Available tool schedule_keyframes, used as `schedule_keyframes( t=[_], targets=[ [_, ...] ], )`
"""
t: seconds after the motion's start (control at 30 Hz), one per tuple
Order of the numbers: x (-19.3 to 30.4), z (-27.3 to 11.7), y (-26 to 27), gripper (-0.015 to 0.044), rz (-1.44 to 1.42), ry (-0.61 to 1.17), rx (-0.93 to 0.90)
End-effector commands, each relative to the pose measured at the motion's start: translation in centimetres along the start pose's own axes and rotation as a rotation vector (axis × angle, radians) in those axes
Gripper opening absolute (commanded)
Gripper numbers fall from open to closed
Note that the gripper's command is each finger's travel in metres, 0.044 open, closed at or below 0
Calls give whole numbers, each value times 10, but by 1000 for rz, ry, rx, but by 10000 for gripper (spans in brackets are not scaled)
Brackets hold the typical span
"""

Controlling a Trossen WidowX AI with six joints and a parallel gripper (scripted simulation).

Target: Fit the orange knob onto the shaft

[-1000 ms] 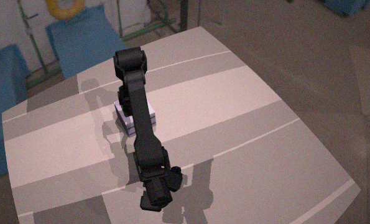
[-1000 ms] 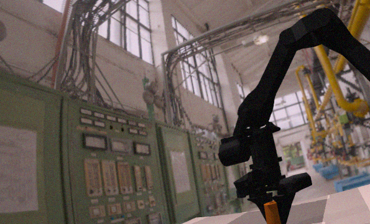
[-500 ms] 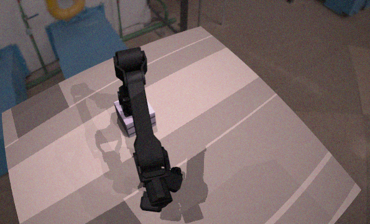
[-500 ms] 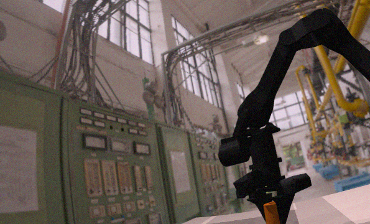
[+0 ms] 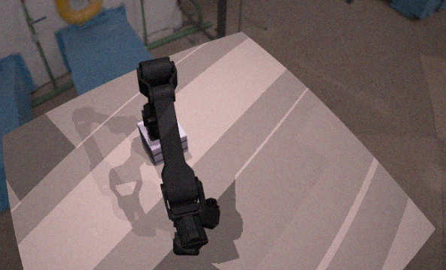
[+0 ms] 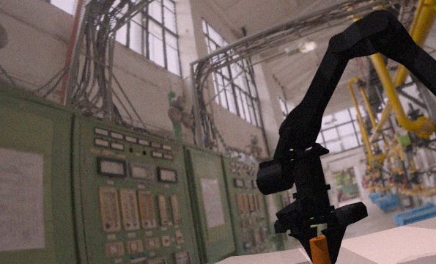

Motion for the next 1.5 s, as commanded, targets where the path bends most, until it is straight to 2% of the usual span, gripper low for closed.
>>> schedule_keyframes(
  t=[0.0,0.73,1.0,1.47],
  targets=[
    [0,-1,1,0,-85,-2,2],
    [0,-1,-1,0,-85,-2,2],
    [0,-1,0,0,-294,-2,2],
    [0,4,-1,0,-294,-2,2]
  ],
)
Point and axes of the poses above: the point midway between the two fingers, 35 mm back from their tips, its own z axis out along the fingers, its own y axis across the jaws, x = y × z, the point moved 6 cm from there along -z, back along the fingers, and after that the axes turned 14 degrees about -z, right-handed, at the moved point
